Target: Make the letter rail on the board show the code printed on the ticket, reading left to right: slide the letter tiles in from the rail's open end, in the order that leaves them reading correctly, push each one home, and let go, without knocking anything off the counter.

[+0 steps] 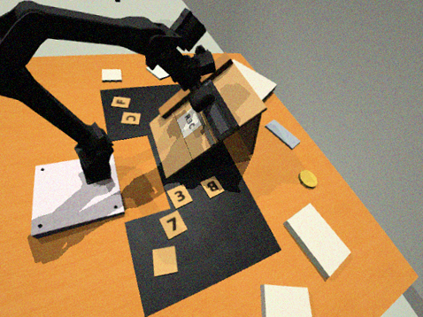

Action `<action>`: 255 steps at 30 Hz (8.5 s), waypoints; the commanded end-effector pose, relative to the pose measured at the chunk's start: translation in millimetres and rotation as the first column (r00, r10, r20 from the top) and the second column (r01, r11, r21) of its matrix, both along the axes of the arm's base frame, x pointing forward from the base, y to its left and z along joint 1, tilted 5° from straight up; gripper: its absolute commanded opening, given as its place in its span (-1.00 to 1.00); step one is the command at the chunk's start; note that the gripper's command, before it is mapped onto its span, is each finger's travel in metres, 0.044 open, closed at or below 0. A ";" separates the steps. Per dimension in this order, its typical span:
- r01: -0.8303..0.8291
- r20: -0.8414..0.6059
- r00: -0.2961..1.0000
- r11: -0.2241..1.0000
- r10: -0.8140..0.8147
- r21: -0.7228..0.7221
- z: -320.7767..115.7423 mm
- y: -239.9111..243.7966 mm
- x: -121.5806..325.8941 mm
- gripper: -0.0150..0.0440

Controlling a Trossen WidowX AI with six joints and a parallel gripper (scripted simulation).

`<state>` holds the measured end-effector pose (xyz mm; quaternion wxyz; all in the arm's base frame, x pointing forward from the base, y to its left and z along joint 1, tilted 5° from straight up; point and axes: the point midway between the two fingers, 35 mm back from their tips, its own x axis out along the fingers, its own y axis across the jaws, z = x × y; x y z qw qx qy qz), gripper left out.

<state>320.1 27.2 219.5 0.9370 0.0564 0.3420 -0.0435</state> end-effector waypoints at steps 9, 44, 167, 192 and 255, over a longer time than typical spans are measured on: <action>0.008 0.002 1.000 1.000 -0.008 0.000 9.9 -0.3 -9.5 0.51; 0.008 0.001 1.000 1.000 -0.008 0.000 21.2 3.5 -25.5 0.51; -0.014 -0.626 0.777 0.996 0.067 0.089 12.1 -37.8 13.6 -0.49; -0.014 -0.626 0.777 0.996 0.067 0.089 11.7 -32.6 14.3 -0.49; -0.163 -0.579 0.800 0.985 0.161 0.049 41.9 -24.5 -15.1 -0.22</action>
